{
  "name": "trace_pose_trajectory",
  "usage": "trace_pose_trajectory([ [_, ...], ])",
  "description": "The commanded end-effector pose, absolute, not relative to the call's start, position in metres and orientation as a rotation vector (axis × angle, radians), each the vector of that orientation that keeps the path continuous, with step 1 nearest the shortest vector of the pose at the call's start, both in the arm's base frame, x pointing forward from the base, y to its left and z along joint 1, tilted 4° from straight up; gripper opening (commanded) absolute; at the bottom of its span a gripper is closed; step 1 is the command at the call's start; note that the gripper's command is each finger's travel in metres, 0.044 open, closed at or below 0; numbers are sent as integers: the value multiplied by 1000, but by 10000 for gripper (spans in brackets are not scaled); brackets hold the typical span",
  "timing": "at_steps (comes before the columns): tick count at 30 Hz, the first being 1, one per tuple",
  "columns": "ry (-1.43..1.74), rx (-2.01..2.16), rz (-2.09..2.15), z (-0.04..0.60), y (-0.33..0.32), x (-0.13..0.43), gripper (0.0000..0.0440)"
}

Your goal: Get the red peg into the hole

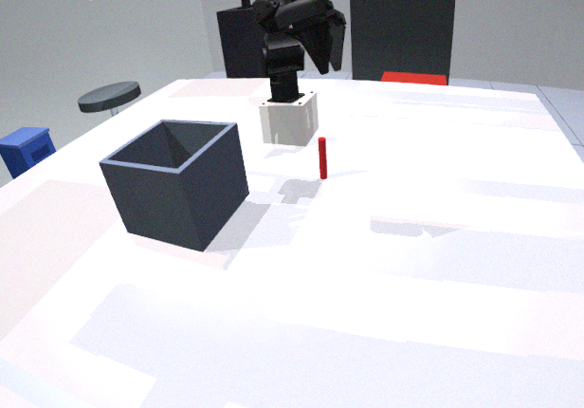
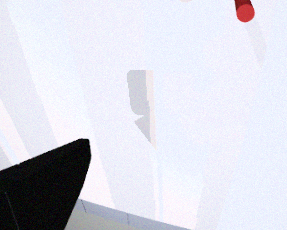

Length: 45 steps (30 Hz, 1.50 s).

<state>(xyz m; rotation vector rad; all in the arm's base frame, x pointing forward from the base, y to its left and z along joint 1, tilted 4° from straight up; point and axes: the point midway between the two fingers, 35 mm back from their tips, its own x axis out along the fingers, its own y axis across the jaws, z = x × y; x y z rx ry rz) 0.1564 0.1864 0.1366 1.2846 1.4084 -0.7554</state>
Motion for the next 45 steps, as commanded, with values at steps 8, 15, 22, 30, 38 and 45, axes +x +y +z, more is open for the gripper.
trace_pose_trajectory([
  [8,1428,1083,-924,90,164,140,439],
  [15,1432,960,-983,70,153,130,432],
  [22,1427,863,-1009,54,146,125,429],
  [30,1409,790,-1015,33,142,124,422],
  [38,1385,761,-1009,9,140,125,417],
  [45,1358,764,-1010,-13,138,126,415],
])
